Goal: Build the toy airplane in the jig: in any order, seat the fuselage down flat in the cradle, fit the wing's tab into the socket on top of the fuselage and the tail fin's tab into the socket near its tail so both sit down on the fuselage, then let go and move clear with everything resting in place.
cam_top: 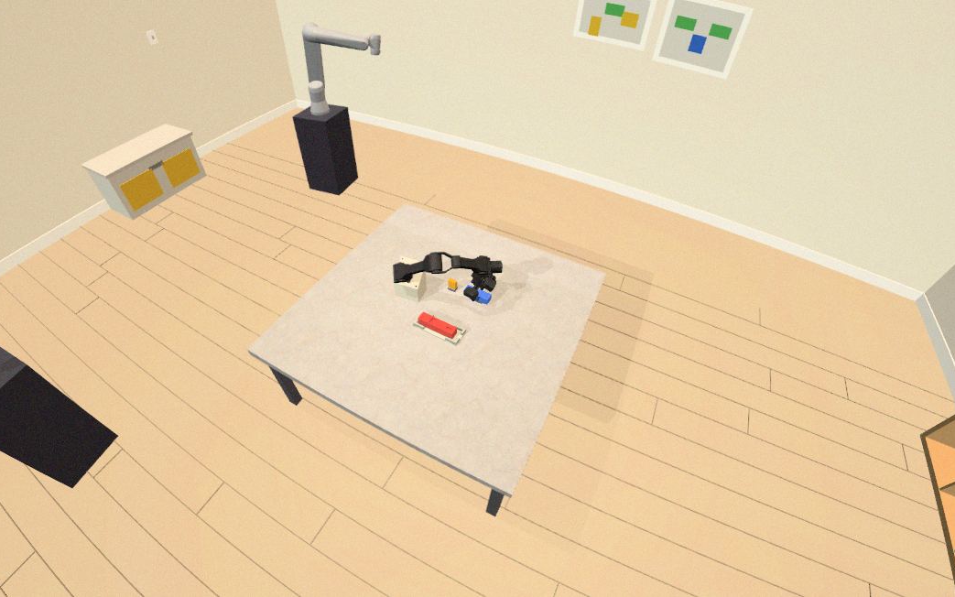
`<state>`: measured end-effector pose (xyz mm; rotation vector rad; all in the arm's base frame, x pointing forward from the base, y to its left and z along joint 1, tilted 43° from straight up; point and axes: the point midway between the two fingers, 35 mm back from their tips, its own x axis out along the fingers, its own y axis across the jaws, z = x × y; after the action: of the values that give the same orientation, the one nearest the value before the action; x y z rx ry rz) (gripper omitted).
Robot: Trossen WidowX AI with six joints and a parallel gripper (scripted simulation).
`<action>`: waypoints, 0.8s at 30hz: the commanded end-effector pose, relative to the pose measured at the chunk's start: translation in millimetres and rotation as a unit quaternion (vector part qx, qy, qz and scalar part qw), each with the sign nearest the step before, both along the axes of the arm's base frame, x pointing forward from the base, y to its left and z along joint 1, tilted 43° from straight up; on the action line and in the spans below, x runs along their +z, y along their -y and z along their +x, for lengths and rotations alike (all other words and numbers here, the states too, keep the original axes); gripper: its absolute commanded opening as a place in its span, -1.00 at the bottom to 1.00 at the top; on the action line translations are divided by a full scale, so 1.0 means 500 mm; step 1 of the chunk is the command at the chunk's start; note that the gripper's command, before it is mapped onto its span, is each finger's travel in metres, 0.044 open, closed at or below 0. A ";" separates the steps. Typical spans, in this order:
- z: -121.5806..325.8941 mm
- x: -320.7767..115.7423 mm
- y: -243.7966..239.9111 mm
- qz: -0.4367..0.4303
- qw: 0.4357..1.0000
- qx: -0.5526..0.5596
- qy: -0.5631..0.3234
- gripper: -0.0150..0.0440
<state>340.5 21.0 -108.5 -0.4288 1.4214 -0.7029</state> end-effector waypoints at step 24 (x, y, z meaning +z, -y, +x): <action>0.008 0.014 -0.035 0.013 1.000 0.021 0.009 -0.49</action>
<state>342.4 29.2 -104.6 -0.4298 1.4076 -0.6777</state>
